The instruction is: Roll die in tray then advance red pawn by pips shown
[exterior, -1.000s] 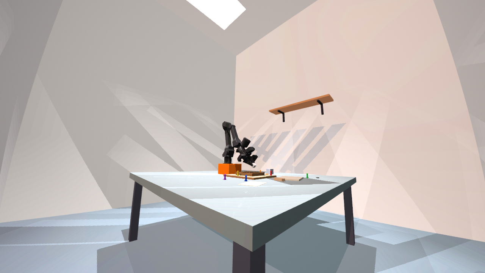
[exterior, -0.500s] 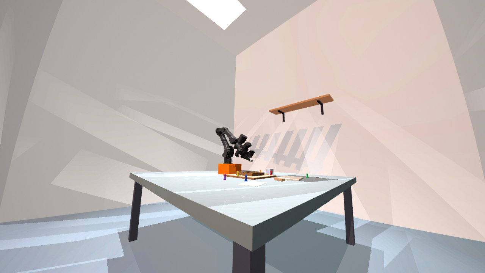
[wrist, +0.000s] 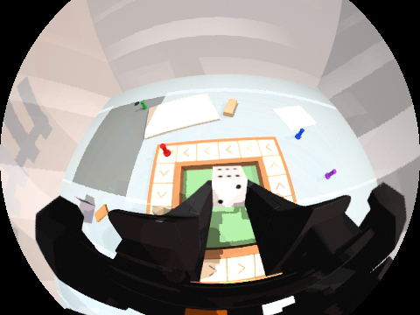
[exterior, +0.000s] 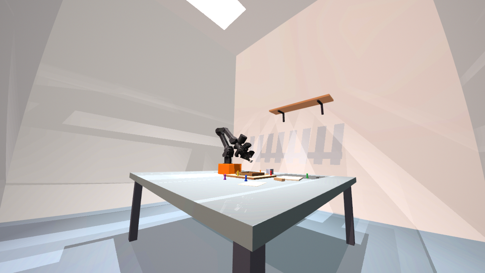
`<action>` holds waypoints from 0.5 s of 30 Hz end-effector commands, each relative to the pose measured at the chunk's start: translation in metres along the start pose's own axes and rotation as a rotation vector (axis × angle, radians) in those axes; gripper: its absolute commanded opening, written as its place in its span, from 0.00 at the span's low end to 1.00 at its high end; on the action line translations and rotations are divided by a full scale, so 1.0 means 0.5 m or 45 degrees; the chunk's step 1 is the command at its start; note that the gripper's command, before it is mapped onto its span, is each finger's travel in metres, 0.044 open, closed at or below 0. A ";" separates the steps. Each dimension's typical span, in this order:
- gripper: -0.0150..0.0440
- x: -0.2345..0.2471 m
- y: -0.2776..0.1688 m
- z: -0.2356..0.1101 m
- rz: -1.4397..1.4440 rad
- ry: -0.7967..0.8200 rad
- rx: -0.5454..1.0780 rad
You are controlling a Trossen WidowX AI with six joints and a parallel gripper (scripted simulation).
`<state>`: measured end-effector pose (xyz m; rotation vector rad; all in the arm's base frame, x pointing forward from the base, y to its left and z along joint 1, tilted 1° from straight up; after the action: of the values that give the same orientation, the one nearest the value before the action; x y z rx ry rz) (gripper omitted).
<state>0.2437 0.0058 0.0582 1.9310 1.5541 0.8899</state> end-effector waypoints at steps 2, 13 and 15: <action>0.48 0.000 0.000 0.000 0.000 0.000 -0.001; 0.97 0.015 0.059 -0.054 0.005 -0.006 0.001; 1.00 0.015 0.059 -0.050 0.005 -0.016 0.043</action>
<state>0.2467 0.0067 0.1011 1.9238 1.5487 0.8988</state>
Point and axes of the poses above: the point midway between the two fingers, 35 mm back from their tips, its own z axis out along the fingers, its own x axis across the jaws, y = z × x, the point moved 1 cm from there along -z, back along the fingers, and after that the axes turned 14 degrees about z, right-handed, at the moved point
